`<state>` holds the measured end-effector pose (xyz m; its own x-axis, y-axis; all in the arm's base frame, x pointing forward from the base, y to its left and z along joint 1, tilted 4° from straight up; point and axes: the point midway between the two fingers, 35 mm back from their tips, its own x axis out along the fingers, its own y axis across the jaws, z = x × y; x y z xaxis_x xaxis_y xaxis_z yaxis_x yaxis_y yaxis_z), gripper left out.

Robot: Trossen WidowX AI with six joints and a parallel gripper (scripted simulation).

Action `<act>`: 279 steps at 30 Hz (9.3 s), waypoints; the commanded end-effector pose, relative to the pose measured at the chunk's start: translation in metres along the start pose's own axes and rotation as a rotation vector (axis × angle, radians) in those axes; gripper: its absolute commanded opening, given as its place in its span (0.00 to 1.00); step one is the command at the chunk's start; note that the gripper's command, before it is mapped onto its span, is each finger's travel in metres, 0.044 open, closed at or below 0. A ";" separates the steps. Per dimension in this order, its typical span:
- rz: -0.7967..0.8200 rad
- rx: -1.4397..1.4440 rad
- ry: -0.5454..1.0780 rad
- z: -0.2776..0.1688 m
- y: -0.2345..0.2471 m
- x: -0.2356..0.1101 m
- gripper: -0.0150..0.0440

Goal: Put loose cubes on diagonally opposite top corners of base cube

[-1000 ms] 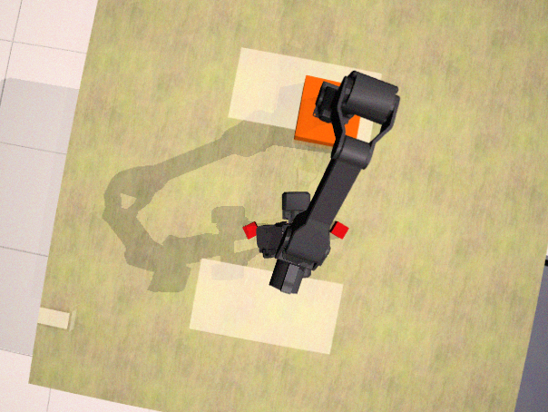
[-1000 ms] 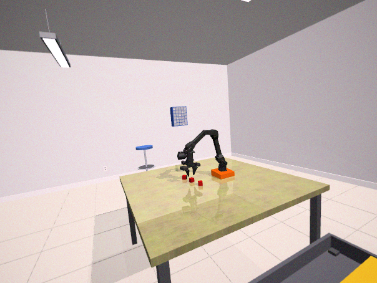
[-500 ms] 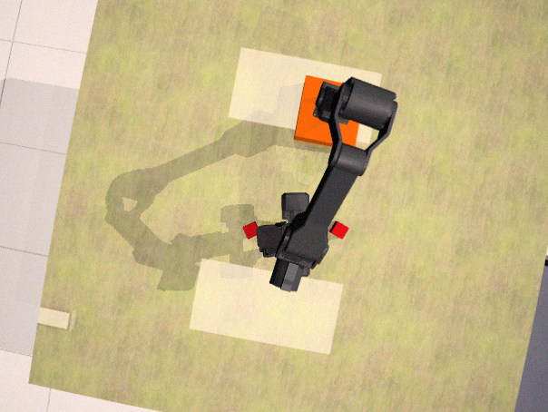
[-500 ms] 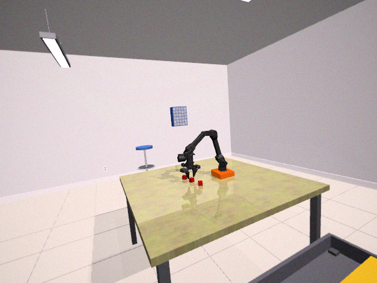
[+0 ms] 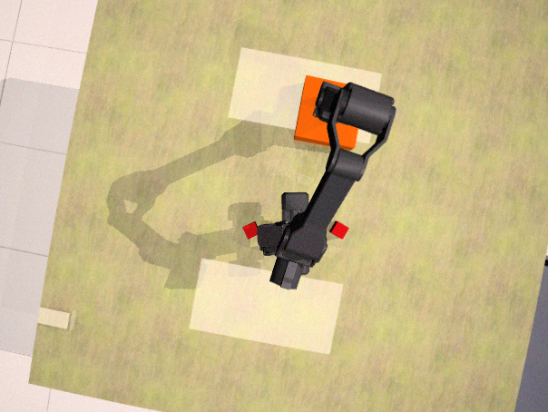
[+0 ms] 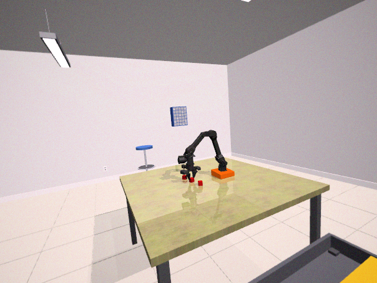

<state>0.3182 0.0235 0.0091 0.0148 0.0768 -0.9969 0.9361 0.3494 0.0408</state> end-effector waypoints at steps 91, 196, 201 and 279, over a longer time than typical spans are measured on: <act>-0.007 -0.247 0.008 -0.097 0.004 -0.066 0.43; -0.010 -0.385 -0.006 0.054 0.013 -0.098 0.70; -0.011 -0.425 -0.007 0.100 0.001 -0.107 0.70; -0.011 -0.430 -0.007 0.109 0.002 -0.036 0.43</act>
<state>0.3550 -0.0792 0.0242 -0.0001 0.0679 -0.9977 0.7047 0.7079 0.0480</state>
